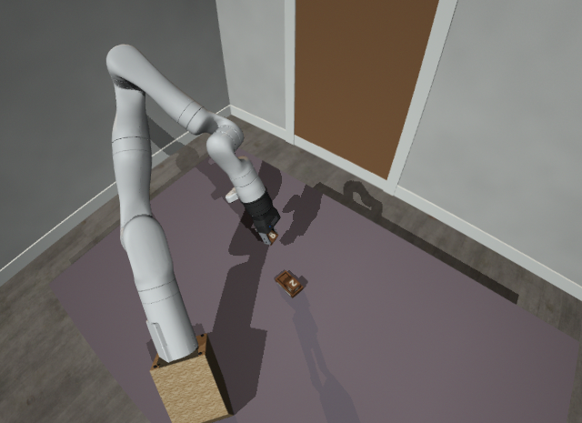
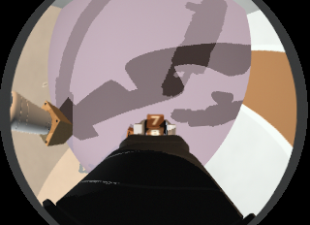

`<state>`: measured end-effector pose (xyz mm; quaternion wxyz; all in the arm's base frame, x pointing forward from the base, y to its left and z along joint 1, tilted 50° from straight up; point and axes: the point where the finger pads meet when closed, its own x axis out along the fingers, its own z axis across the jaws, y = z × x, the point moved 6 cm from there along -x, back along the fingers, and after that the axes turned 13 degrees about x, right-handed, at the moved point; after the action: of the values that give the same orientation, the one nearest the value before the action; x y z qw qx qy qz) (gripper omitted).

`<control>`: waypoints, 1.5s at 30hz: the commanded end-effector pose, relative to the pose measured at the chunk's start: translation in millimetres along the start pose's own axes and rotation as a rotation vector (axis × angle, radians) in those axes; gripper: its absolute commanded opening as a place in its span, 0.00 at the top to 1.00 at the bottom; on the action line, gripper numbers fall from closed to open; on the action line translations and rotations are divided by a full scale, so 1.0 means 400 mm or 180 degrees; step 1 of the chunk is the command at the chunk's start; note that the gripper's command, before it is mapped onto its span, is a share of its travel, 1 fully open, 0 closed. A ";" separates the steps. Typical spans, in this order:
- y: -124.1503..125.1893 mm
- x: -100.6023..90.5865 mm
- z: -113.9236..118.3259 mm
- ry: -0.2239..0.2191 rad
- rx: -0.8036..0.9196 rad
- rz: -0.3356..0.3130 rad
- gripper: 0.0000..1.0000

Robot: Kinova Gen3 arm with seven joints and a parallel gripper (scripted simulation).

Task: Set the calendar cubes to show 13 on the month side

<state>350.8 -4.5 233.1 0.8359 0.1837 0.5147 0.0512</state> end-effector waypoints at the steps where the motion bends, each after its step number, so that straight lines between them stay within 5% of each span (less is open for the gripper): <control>1: -0.016 0.004 0.000 0.0032 0.0039 0.0041 0.40; 14: -0.037 0.000 0.013 0.0056 0.0030 0.0456 0.40; 35: -0.044 -0.002 0.019 0.0047 0.0022 0.0579 0.40; 45: -0.059 0.008 0.024 0.0150 0.0006 0.0890 0.40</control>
<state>357.3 -19.7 233.2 0.8138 0.2428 0.4992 0.1719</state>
